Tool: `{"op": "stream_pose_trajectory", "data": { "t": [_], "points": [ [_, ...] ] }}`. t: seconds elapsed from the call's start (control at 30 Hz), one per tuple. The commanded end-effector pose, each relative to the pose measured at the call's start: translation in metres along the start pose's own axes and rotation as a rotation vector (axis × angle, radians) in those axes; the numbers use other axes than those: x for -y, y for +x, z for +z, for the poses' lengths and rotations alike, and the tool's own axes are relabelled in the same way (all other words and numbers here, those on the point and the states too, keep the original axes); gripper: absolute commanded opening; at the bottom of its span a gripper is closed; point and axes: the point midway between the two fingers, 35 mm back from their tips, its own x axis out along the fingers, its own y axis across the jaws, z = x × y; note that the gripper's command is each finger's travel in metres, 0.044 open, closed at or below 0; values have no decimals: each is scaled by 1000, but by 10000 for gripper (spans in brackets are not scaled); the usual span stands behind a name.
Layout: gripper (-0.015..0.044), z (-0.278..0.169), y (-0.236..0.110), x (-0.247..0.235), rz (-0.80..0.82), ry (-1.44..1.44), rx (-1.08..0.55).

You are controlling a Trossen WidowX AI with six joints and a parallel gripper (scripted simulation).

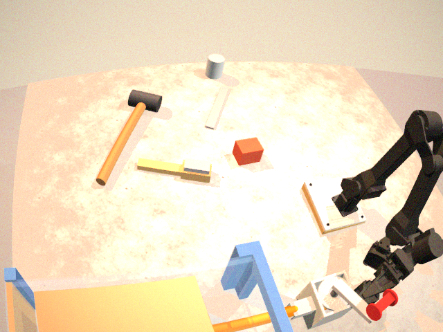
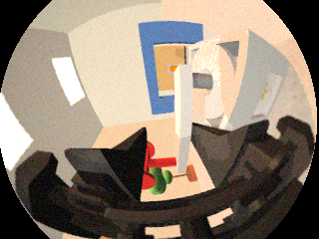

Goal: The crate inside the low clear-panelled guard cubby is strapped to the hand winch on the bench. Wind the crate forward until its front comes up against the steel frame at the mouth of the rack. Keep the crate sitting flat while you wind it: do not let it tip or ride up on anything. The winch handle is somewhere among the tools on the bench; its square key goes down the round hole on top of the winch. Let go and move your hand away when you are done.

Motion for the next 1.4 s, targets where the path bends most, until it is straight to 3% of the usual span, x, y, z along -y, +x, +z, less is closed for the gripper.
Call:
{"op": "stream_pose_trajectory", "data": {
  "t": [0.0, 1.37],
  "points": [
    [240, 1, 0, 0, 0, -3, -1],
    [240, -8, 0, 2, 0, 0, -1]
  ]
}}
